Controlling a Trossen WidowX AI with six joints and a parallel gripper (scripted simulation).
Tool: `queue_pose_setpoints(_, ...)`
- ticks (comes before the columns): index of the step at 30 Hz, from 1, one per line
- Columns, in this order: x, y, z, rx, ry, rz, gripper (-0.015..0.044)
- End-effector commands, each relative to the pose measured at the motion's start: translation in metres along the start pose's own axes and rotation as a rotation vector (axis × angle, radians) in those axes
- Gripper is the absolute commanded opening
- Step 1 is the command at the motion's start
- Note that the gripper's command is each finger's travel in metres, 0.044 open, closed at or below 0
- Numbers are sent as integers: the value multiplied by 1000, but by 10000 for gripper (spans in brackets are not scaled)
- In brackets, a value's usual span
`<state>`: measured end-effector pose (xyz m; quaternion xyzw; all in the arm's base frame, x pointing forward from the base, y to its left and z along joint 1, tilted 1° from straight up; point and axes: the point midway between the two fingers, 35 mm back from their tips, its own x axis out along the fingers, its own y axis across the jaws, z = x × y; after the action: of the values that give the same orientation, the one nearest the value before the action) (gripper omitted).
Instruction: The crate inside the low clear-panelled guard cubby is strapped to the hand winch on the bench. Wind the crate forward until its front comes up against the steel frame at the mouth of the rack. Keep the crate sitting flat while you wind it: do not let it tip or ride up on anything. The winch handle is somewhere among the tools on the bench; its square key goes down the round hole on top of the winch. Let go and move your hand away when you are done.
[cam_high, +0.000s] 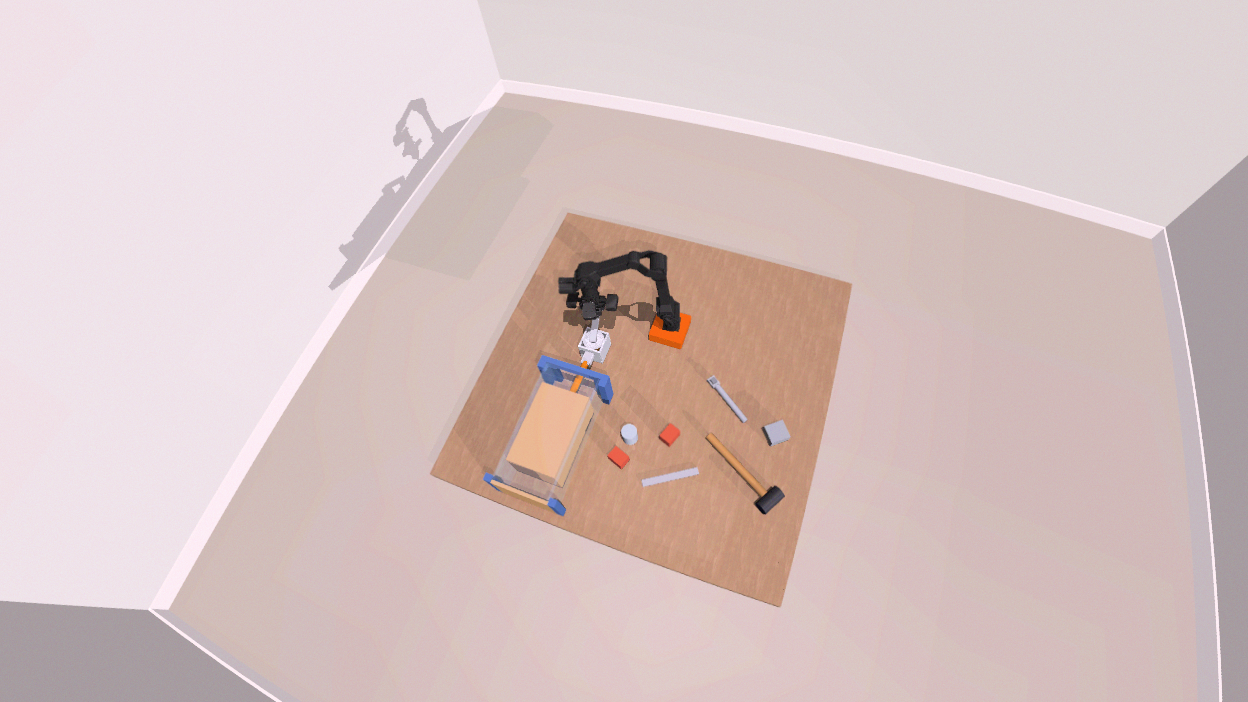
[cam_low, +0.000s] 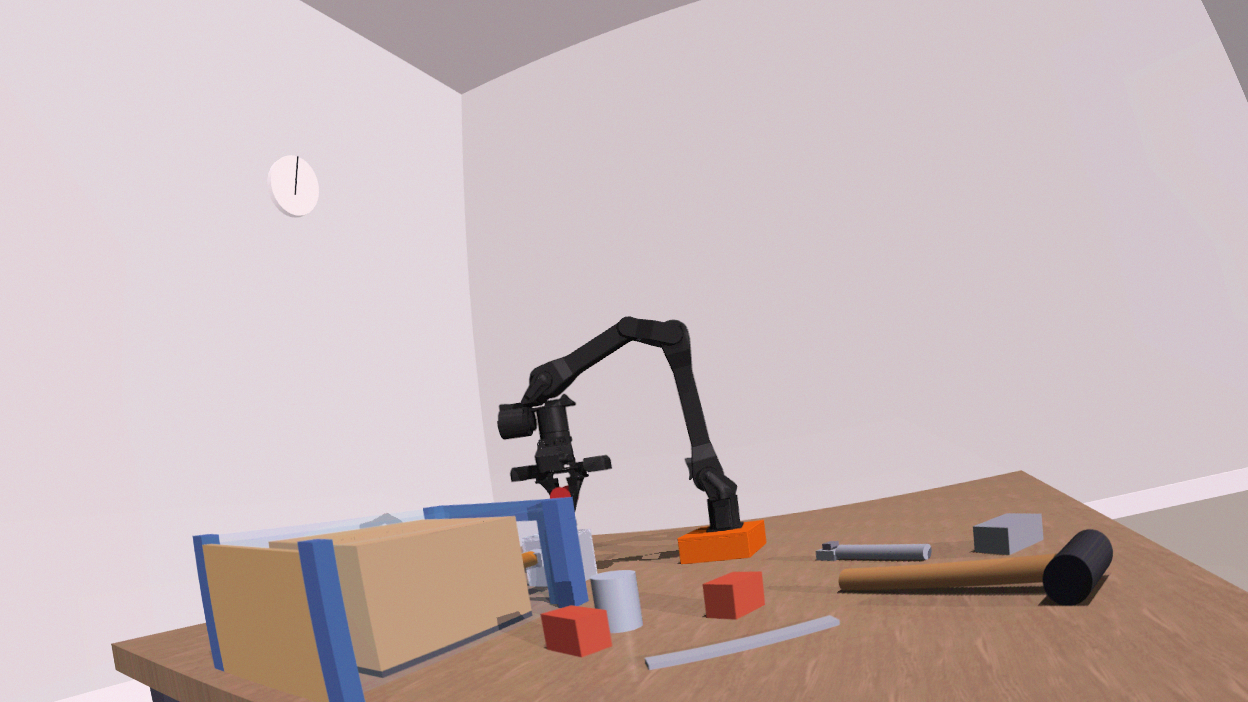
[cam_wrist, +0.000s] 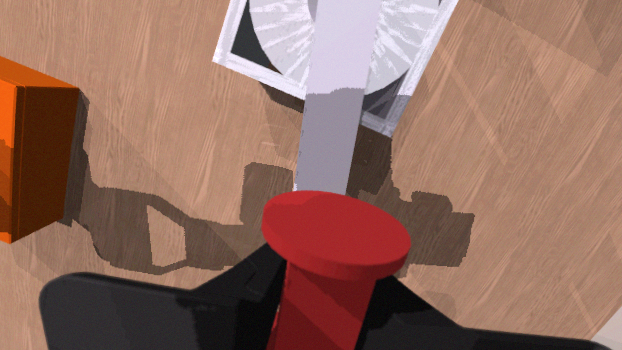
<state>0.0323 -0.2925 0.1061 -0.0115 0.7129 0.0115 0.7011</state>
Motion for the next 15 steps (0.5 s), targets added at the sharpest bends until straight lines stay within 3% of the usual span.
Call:
queue_pose_setpoints(1,0,-16,3,-4,-7,-21,0)
queue_pose_setpoints(15,0,-30,8,-4,-8,-23,0)
